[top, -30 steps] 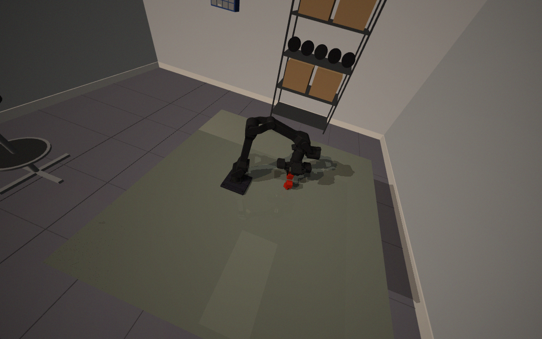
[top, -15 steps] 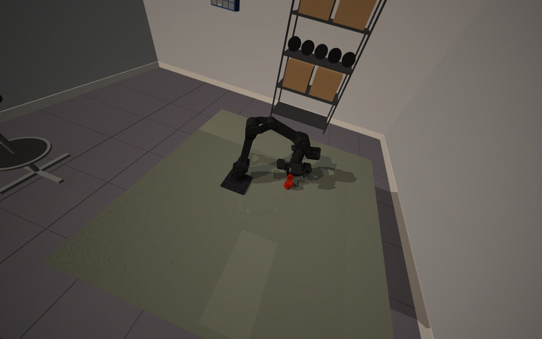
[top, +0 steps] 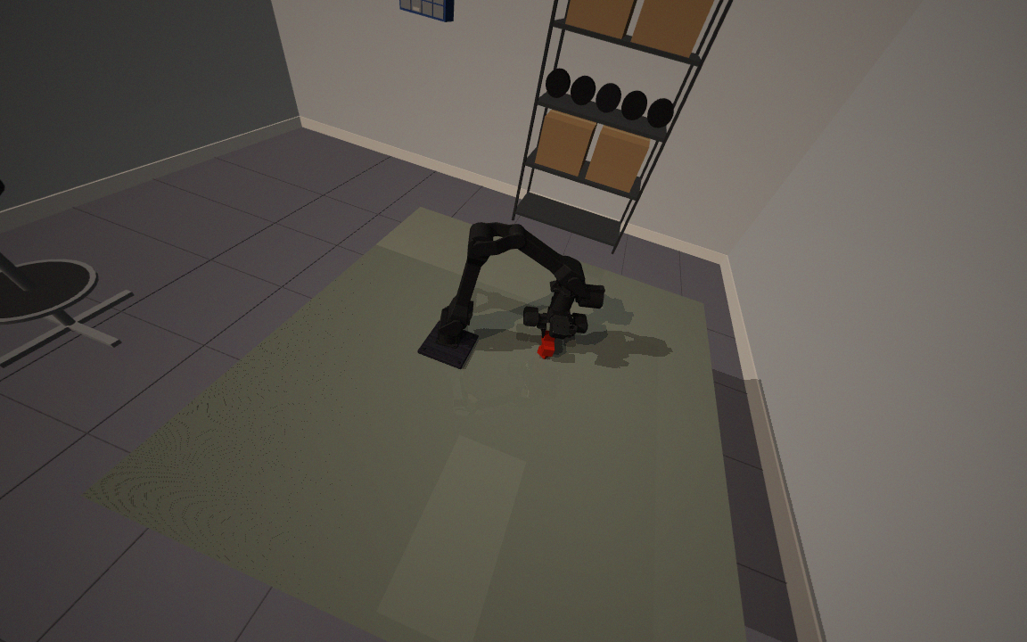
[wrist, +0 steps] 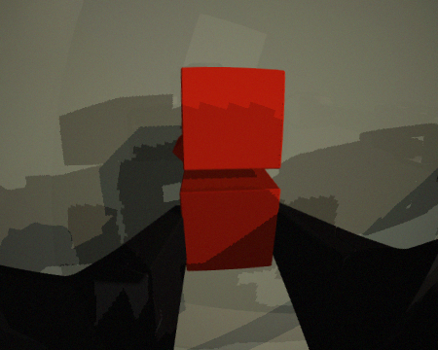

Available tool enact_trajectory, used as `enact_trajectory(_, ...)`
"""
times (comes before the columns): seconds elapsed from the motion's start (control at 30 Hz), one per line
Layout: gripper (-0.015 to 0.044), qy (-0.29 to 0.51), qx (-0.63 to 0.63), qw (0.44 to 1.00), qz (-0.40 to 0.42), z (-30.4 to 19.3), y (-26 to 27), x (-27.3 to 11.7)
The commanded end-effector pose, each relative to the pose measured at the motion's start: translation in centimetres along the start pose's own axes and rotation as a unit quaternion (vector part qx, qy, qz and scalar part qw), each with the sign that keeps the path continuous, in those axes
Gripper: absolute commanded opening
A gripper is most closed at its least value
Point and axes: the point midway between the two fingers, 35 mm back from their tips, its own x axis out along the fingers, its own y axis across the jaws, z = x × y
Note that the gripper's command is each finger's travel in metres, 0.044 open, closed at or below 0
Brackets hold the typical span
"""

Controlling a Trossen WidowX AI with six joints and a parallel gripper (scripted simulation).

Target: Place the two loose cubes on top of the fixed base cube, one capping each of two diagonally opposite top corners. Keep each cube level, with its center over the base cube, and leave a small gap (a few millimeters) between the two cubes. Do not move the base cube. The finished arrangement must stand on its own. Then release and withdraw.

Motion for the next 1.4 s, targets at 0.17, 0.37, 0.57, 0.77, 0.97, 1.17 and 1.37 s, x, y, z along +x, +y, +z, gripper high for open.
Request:
enact_trajectory(0.17,0.0105,-0.003,-0.004,1.000,-0.001,0.1,0.0,0.3)
enact_trajectory(0.37,0.0105,-0.003,-0.006,1.000,-0.001,0.1,0.0,0.4)
enact_trajectory(0.57,0.0105,-0.003,-0.006,1.000,-0.001,0.1,0.0,0.4)
enact_trajectory(0.77,0.0157,-0.003,-0.006,1.000,-0.001,0.1,0.0,0.4)
enact_trajectory(0.97,0.0205,-0.003,-0.006,1.000,-0.001,0.1,0.0,0.4)
enact_trajectory(1.17,0.0205,-0.001,-0.004,1.000,-0.002,0.0,0.0,-0.6)
enact_trajectory(1.37,0.0205,-0.001,-0.004,1.000,-0.002,0.0,0.0,-1.3)
